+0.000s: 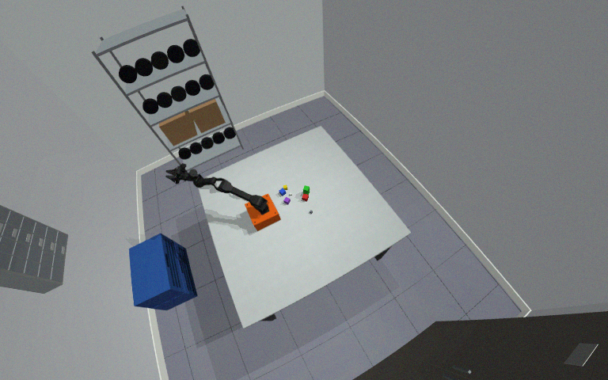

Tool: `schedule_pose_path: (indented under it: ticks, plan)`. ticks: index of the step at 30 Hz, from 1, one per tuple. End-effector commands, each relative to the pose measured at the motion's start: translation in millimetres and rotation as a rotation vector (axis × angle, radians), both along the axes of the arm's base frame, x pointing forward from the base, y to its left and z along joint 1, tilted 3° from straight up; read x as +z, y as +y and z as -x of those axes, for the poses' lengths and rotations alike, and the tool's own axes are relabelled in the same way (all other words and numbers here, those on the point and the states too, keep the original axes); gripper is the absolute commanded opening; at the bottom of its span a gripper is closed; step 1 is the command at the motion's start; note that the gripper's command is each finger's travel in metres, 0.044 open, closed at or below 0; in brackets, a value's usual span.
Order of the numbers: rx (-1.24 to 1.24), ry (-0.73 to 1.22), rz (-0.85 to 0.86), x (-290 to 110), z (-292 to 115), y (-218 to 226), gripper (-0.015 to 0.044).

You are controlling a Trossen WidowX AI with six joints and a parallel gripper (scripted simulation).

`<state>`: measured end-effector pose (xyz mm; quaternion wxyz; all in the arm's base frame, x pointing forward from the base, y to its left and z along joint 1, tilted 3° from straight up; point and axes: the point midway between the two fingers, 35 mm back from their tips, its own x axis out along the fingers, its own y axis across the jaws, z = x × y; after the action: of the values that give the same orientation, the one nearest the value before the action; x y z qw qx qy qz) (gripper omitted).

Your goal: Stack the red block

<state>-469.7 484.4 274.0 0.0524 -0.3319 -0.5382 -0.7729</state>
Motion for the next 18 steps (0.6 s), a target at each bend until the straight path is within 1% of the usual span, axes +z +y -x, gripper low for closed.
schedule_pose_path:
  ticks: [1,2,4,8,10,18]
  plan:
    - [-0.005,-0.004,-0.001,0,-1,1,0.0426]
    - [-0.020,-0.015,-0.005,-1,-4,5,0.0440]
    - [-0.082,-0.057,-0.013,-3,-18,21,0.0440]
    - [-0.244,-0.139,-0.010,-8,-68,69,0.0440]
    - [-0.301,-0.170,-0.007,-10,-87,85,0.0440]
    - [-0.608,-0.336,0.035,-17,-210,154,0.0440]
